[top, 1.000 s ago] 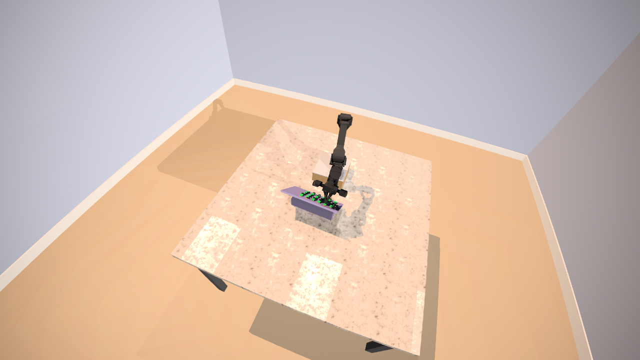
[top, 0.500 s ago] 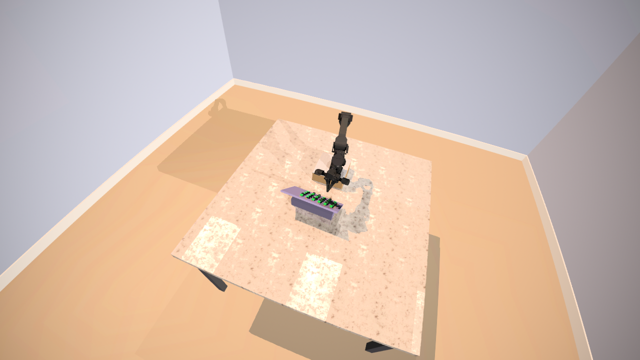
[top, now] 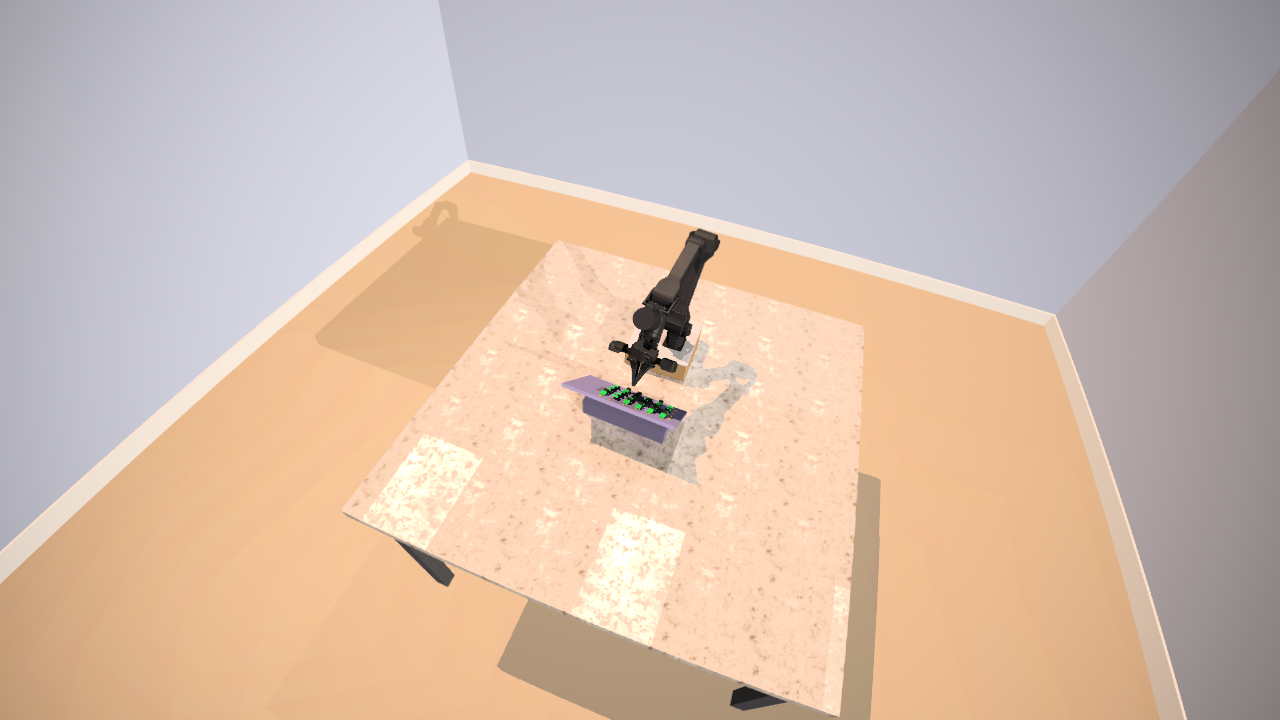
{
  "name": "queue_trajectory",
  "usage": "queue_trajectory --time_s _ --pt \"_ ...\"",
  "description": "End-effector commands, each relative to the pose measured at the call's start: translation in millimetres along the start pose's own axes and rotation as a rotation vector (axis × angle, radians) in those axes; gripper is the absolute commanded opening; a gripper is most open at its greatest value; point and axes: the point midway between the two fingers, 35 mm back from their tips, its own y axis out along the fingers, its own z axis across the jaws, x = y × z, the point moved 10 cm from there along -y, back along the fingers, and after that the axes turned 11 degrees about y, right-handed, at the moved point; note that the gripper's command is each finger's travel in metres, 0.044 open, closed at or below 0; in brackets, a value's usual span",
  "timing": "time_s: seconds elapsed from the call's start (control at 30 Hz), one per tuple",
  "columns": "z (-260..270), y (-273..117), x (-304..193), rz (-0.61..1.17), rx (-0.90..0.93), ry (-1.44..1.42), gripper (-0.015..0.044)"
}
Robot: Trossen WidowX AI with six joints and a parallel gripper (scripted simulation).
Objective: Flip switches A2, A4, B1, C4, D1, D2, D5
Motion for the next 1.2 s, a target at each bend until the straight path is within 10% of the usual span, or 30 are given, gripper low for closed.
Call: queue_trajectory --time_s 0.0,1.17 --pt "-1.6 11.1 -3.5 -0.002 0.004 -0.003 0.0000" --pt "-1.7 35.2 -4.2 -0.003 0.004 -0.003 0.0000"
